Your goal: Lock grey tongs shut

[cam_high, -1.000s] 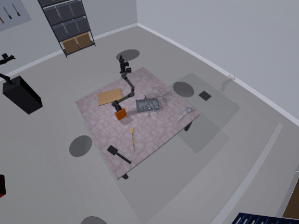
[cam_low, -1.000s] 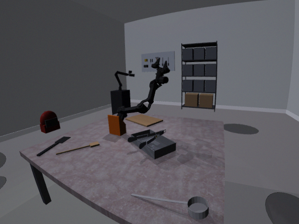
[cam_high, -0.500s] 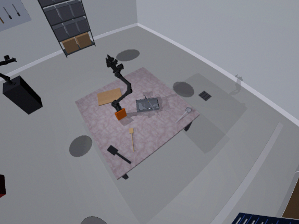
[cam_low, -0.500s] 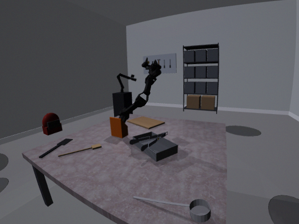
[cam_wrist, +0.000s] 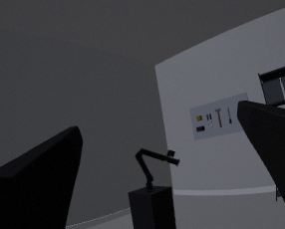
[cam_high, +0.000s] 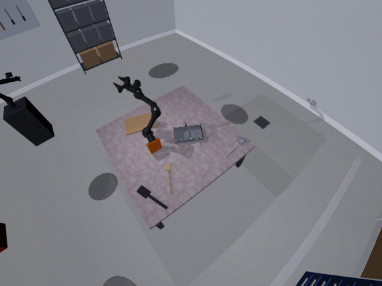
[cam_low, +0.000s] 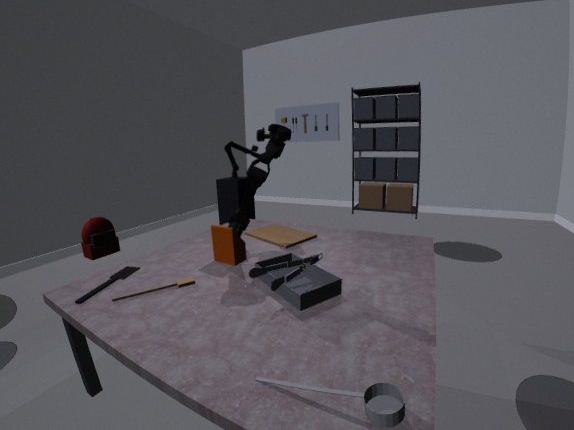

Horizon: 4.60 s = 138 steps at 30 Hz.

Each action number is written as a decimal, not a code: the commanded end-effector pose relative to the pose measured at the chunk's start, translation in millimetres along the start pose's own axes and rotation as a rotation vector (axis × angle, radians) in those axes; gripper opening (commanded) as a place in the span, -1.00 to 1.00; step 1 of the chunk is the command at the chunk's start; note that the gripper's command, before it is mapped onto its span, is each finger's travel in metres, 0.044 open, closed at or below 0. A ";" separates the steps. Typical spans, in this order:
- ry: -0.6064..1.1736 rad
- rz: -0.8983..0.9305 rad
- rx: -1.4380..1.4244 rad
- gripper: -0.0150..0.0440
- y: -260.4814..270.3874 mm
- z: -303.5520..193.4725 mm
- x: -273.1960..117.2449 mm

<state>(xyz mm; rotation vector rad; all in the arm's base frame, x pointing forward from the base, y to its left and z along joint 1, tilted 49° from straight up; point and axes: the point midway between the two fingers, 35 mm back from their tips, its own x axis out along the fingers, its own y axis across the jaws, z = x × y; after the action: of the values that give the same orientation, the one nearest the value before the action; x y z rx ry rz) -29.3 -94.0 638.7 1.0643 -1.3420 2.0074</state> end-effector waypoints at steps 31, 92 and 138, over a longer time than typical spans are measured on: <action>1.350 -0.209 -0.495 1.00 -146.7 -341.1 -130.1; 2.078 -1.141 0.597 1.00 10.1 -5.5 -754.6; 1.936 -1.203 0.621 1.00 57.2 -12.4 -791.4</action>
<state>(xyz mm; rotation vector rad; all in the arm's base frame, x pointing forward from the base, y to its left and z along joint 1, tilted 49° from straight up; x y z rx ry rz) 375.2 -97.2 -39.3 -0.2686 0.8064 1.2772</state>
